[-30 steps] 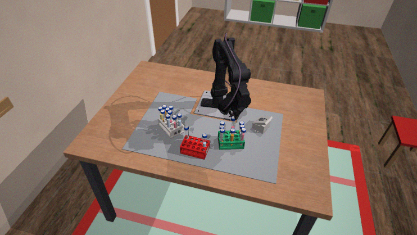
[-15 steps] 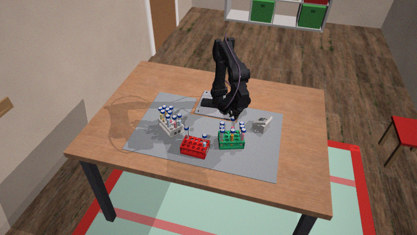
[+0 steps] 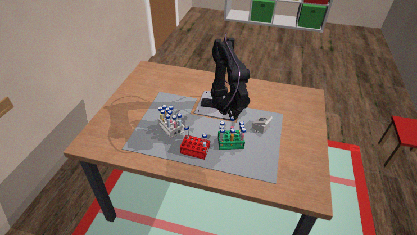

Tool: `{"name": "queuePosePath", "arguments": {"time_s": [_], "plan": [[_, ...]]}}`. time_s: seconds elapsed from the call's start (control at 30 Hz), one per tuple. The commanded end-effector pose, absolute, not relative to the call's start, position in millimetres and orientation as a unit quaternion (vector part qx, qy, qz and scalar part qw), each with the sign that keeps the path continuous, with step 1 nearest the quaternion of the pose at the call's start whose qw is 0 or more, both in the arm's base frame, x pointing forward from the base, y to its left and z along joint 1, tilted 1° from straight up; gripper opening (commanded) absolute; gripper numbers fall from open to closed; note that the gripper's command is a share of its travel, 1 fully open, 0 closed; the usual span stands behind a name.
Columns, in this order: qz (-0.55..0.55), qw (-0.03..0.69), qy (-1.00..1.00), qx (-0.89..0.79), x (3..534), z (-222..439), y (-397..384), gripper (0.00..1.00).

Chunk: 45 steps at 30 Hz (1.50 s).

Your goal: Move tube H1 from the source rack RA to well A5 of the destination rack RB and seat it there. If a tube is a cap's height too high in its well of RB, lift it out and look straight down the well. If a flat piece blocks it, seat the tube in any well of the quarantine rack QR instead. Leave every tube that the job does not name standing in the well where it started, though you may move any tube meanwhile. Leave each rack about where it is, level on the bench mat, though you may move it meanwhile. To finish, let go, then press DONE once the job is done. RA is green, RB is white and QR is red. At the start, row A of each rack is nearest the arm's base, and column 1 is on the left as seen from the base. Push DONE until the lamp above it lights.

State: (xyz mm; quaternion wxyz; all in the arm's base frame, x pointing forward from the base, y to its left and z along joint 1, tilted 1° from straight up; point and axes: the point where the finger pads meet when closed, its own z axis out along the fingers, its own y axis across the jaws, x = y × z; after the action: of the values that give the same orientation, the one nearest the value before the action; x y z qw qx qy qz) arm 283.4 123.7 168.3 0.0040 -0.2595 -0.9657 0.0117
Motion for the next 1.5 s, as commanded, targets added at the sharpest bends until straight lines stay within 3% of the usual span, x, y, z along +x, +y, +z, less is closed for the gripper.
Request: {"name": "queuePosePath", "arguments": {"time_s": [0.0,1.47], "plan": [[0.001,-0.017,-0.965,-0.261,284.0,186.2,118.9,0.00],[0.002,-0.015,-0.965,-0.261,284.3,175.4,118.9,0.00]]}}
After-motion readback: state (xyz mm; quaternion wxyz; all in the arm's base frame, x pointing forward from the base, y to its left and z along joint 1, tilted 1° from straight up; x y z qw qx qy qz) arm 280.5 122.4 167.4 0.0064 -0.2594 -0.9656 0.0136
